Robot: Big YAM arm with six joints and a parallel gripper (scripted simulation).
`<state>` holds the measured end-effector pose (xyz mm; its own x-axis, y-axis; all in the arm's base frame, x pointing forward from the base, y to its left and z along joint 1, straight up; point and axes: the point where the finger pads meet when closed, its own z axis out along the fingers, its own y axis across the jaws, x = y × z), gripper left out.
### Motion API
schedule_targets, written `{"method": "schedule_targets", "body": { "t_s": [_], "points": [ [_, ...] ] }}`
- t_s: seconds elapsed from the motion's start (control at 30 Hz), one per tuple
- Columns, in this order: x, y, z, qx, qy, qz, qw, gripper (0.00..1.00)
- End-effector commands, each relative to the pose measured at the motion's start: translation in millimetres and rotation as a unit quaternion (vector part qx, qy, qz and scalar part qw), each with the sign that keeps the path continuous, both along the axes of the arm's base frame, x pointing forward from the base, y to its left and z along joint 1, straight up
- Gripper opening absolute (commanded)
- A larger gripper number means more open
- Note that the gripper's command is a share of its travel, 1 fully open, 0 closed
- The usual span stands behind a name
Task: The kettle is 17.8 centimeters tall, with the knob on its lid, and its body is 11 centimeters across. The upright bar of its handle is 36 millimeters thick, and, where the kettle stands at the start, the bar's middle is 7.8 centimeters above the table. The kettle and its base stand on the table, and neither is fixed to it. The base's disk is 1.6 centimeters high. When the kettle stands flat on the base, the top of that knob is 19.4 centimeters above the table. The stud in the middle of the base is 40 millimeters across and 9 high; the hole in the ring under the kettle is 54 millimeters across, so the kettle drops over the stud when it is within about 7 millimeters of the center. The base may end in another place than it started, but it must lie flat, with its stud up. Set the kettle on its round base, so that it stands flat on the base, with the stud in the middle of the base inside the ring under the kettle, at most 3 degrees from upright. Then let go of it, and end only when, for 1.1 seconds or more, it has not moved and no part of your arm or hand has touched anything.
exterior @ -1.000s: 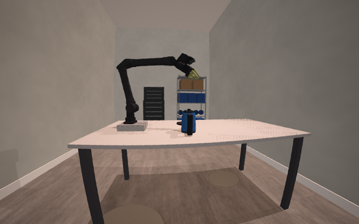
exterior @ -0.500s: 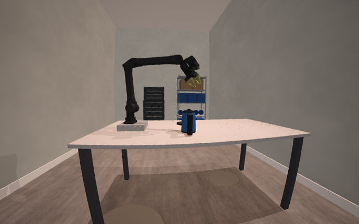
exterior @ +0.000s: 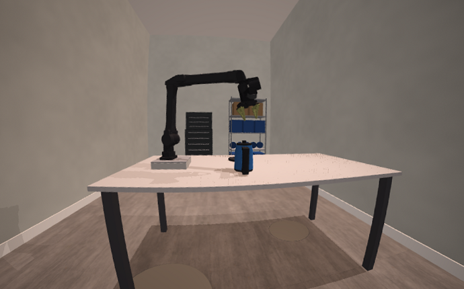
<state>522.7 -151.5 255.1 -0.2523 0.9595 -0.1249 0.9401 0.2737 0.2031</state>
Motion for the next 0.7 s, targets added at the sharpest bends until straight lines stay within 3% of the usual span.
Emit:
{"method": "schedule_targets", "body": {
  "t_s": [0.0,0.27,0.4,0.43,0.47,0.67],
  "points": [
    [4.8,-14.9,23.5,0.011,-0.004,-0.057,0.998,0.74],
    [-10.4,-25.3,11.4,0.036,0.054,-0.121,0.991,0.74],
    [-13.2,-27.0,9.6,0.040,0.064,-0.132,0.988,0.74],
    [-21.3,-18.8,-6.8,0.045,0.088,-0.131,0.986,0.74],
    [-15.0,-23.3,6.0,0.043,0.076,-0.136,0.987,0.74],
    [-19.9,-31.2,5.6,0.048,0.089,-0.158,0.982,0.74]
  ]
}}
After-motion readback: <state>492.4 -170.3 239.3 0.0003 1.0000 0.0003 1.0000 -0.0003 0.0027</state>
